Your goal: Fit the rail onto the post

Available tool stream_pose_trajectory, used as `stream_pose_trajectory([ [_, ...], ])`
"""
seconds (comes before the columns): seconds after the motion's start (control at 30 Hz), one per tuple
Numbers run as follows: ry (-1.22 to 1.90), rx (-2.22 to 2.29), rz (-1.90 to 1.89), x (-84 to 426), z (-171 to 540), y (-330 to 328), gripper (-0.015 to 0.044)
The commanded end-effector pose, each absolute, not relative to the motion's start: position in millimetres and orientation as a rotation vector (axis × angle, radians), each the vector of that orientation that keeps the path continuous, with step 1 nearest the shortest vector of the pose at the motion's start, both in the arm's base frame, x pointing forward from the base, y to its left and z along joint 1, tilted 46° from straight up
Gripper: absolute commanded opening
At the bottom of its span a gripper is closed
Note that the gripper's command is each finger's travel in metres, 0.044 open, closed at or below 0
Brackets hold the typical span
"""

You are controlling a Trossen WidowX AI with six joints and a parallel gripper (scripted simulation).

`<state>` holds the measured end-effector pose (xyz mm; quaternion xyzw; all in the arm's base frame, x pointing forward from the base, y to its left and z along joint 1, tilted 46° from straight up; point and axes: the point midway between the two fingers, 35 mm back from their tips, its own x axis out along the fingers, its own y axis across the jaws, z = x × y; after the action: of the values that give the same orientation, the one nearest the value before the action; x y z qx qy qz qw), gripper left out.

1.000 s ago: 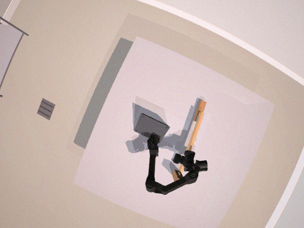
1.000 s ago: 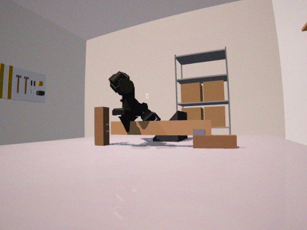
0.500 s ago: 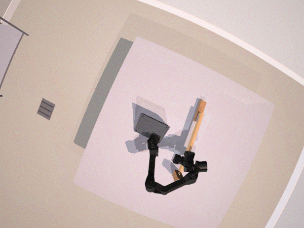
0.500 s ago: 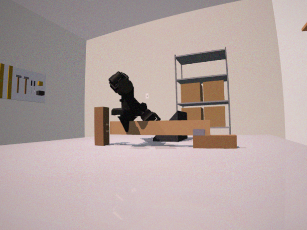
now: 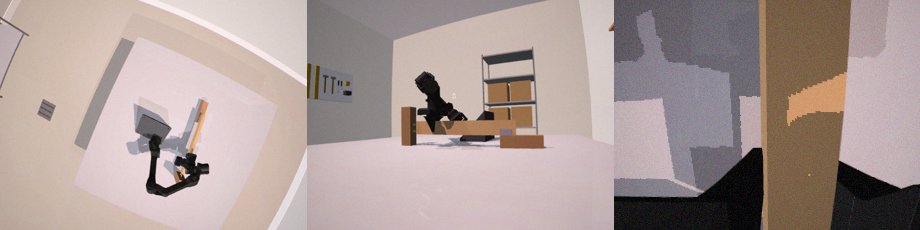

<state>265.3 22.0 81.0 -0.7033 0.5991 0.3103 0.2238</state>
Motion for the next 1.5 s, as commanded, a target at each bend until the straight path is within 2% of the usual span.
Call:
stream_pose_trajectory([
  [0.0,1.652,-1.947,0.858,265.9,82.5,20.7,0.0],
  [1.47,1.652,-1.948,0.858,268.2,91.2,11.7,0.0],
])
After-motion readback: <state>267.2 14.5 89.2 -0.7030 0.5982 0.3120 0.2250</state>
